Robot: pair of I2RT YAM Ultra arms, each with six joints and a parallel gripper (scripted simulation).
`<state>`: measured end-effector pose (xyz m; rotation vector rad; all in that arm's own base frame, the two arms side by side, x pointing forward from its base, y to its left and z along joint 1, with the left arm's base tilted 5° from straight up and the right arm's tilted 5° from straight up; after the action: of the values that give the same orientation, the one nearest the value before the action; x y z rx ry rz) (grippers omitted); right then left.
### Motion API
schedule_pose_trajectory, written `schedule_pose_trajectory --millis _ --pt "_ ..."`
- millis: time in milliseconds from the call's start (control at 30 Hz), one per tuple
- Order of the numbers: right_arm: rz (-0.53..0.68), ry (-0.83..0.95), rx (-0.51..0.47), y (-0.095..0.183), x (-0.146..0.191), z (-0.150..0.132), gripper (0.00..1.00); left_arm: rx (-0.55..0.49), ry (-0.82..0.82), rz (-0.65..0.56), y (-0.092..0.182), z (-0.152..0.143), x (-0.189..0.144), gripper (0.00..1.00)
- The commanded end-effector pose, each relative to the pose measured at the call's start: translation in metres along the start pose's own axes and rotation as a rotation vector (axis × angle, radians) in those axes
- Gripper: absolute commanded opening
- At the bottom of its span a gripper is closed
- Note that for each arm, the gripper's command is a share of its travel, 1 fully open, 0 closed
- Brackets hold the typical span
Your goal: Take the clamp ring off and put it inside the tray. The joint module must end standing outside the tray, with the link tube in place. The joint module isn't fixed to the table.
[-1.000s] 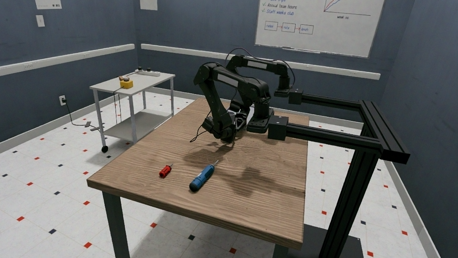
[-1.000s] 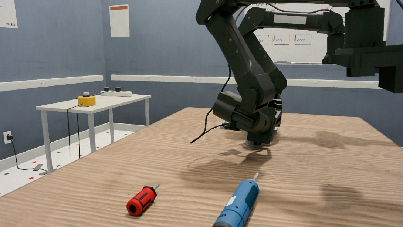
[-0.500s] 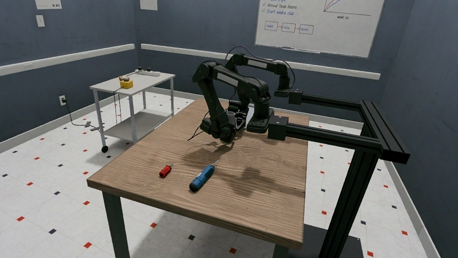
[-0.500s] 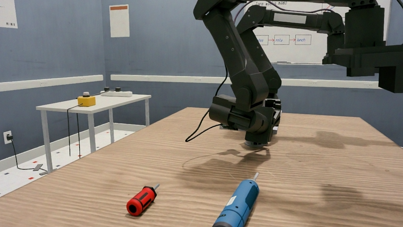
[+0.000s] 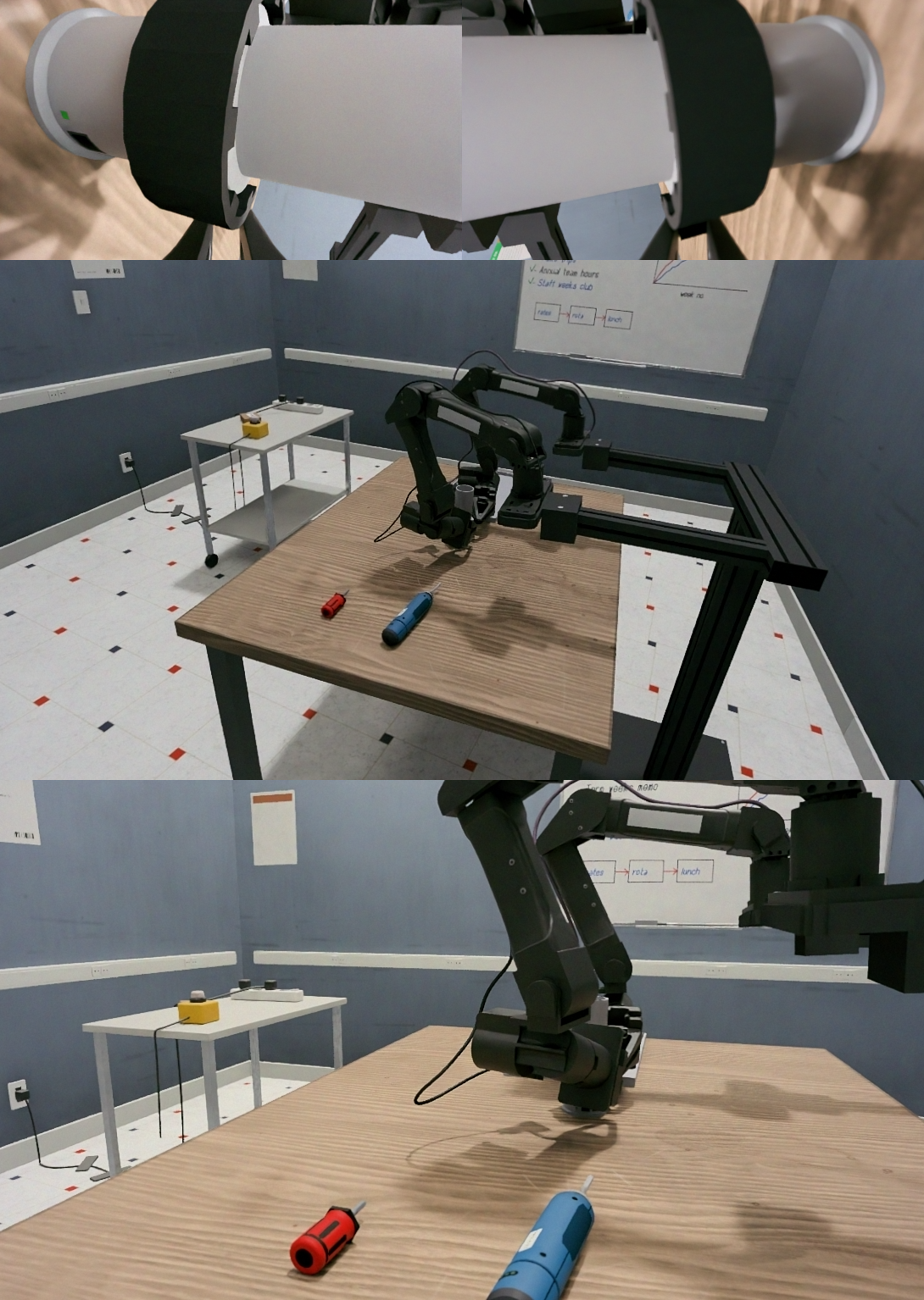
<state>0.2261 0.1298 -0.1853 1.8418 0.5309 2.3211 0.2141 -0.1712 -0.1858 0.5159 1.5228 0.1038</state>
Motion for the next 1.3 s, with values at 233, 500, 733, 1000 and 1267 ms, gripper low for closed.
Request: schedule_pose_trajectory --millis 233,500,733,1000,1267 --pt "-0.005 0.021 0.037 0.007 0.001 0.012 0.06 0.033 -0.029 -0.012 0.007 0.013 -0.007 0.06" --pt "0.0 0.023 0.062 0.009 0.0 0.014 0.06 0.063 -0.022 0.005 0.008 0.011 -0.003 0.06" --pt "0.003 0.025 0.076 0.01 0.0 0.015 0.06 0.084 -0.013 0.005 0.008 0.009 0.001 0.06" --pt "0.015 -0.004 0.118 0.01 -0.006 0.006 0.06 0.119 -0.01 0.004 0.009 0.008 0.004 0.06" --pt "0.018 -0.002 0.13 0.011 -0.007 0.007 0.06 0.132 -0.013 0.004 0.01 0.009 0.004 0.06"
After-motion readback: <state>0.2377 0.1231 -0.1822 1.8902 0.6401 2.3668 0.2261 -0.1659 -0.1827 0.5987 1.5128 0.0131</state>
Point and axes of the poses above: on each arm, the point where the finger pads meet when closed, its own y axis back along the fingers, its own x axis across the jaws, z = x × y, the point moved 7 cm from there along y, back along the fingers, and after that the axes turned 7 degrees about y, right-handed, at the moved point
